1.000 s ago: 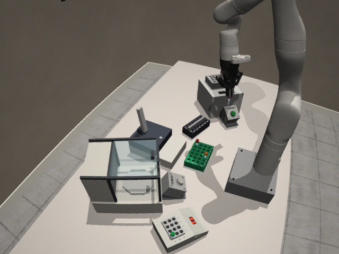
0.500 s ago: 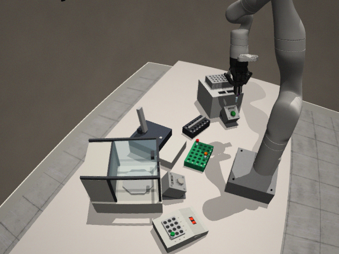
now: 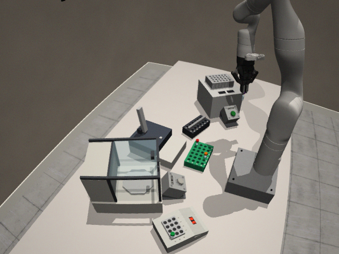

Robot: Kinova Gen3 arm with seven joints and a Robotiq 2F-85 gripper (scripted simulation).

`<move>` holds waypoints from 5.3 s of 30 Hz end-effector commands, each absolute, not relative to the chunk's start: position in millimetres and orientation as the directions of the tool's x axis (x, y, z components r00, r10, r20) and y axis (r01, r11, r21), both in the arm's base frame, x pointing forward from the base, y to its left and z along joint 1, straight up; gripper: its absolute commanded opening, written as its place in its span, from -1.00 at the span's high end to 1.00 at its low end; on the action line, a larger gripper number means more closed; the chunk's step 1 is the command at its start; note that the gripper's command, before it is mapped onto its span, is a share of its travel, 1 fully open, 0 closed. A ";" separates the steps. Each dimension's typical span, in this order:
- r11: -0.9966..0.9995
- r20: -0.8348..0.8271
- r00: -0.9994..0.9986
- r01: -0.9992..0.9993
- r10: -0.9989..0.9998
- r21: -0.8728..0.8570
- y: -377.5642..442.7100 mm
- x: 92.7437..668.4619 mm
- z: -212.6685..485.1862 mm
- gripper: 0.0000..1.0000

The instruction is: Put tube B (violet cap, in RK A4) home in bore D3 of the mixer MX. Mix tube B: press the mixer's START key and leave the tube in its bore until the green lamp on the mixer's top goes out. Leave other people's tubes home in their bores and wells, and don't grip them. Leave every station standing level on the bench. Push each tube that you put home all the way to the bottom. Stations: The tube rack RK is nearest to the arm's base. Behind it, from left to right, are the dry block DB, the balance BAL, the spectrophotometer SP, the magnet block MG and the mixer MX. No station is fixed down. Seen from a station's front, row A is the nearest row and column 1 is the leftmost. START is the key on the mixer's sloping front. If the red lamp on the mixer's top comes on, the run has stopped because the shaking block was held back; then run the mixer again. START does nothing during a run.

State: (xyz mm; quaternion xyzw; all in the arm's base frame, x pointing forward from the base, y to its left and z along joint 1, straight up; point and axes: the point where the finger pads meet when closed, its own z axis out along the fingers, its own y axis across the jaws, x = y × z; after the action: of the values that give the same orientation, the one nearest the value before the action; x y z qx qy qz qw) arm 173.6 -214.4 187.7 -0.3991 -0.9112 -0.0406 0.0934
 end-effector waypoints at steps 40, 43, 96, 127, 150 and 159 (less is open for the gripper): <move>0.678 0.201 -0.664 0.735 0.720 0.000 -294.7 244.4 188.8 0.80; 0.678 0.201 -0.664 0.735 0.720 0.000 -302.2 251.0 188.9 0.80; 0.678 0.201 -0.664 0.735 0.720 0.000 -416.5 352.3 190.2 0.80; 0.678 0.201 -0.664 0.735 0.720 0.000 -416.6 352.4 168.4 0.80; 0.678 0.201 -0.664 0.735 0.720 0.000 -416.7 352.4 168.9 0.80; 0.678 0.201 -0.664 0.735 0.720 0.000 -416.7 352.4 168.9 0.80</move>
State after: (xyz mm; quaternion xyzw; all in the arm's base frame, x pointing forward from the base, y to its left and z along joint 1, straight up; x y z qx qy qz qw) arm 352.2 -416.3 167.8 -0.3990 -0.9113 -0.0409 0.0934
